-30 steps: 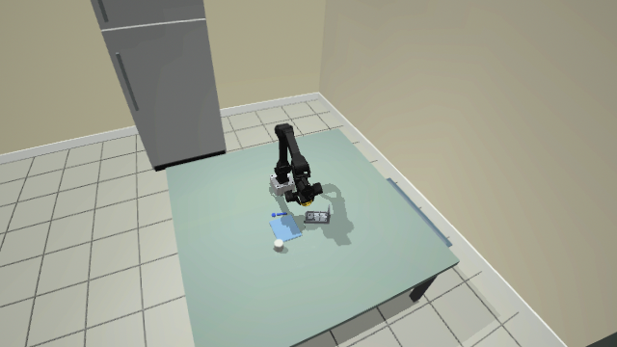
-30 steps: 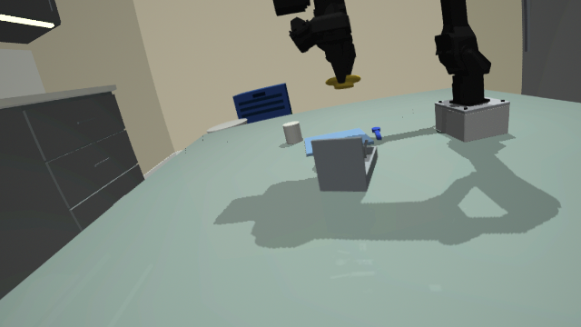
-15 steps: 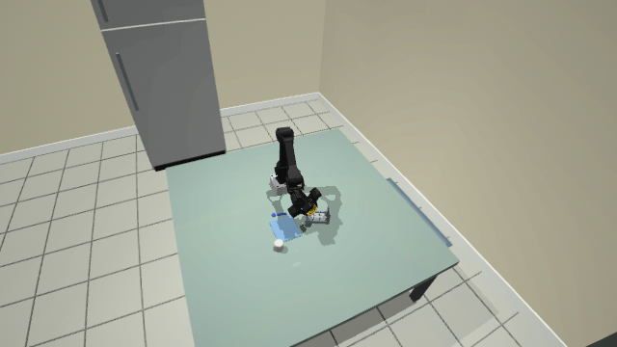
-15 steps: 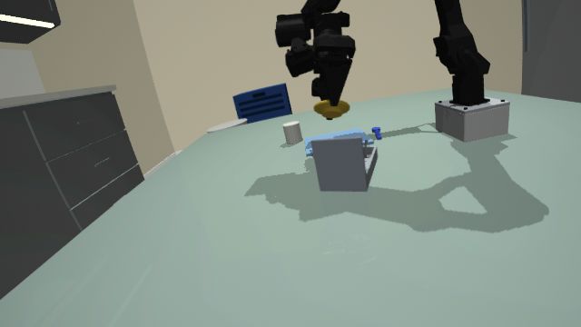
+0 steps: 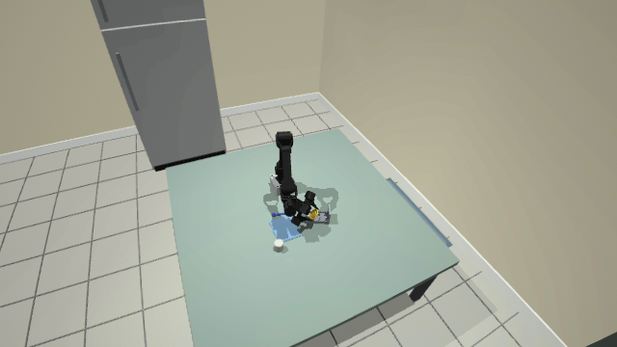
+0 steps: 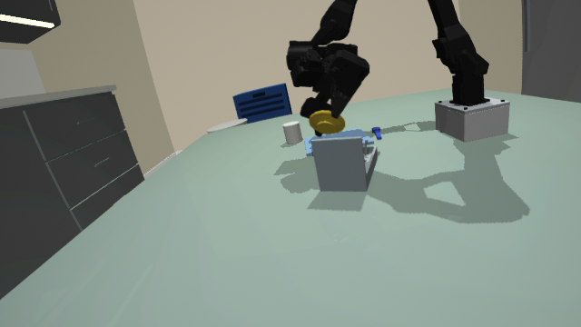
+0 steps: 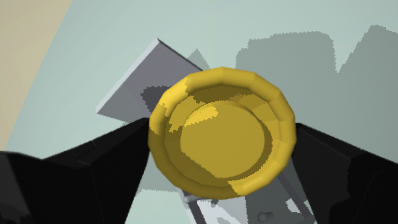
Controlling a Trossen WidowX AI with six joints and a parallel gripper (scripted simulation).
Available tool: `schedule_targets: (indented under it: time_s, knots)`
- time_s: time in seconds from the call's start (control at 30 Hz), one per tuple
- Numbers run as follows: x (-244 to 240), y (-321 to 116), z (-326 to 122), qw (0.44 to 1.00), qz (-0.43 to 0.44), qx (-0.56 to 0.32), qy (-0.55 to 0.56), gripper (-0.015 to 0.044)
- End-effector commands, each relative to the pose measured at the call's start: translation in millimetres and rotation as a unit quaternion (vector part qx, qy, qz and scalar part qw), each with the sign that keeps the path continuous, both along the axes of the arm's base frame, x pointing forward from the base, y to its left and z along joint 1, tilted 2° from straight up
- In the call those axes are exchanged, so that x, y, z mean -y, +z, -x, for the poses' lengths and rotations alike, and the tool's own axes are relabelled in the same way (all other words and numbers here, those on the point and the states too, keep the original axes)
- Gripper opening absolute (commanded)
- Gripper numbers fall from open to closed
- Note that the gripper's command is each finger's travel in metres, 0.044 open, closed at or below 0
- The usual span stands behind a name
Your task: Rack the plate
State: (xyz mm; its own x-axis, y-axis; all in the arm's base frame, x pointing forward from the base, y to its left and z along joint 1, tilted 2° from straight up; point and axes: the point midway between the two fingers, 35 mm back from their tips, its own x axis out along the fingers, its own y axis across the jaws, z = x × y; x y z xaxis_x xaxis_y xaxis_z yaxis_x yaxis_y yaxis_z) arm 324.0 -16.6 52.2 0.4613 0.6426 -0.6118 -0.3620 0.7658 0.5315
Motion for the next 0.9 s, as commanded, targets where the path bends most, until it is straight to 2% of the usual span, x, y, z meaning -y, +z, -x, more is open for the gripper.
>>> schedule_targets:
  time_s: [0.0, 0.37, 0.87]
  knots:
    - [-1.3, -5.9, 2.9, 0.999, -0.014, 0.047, 0.023, 0.0]
    - [0.5, -15.9, 13.0, 0.976, -0.026, 0.202, 0.076, 0.0]
    - [0.5, -15.9, 35.9, 0.915, -0.021, 0.387, 0.112, 0.0]
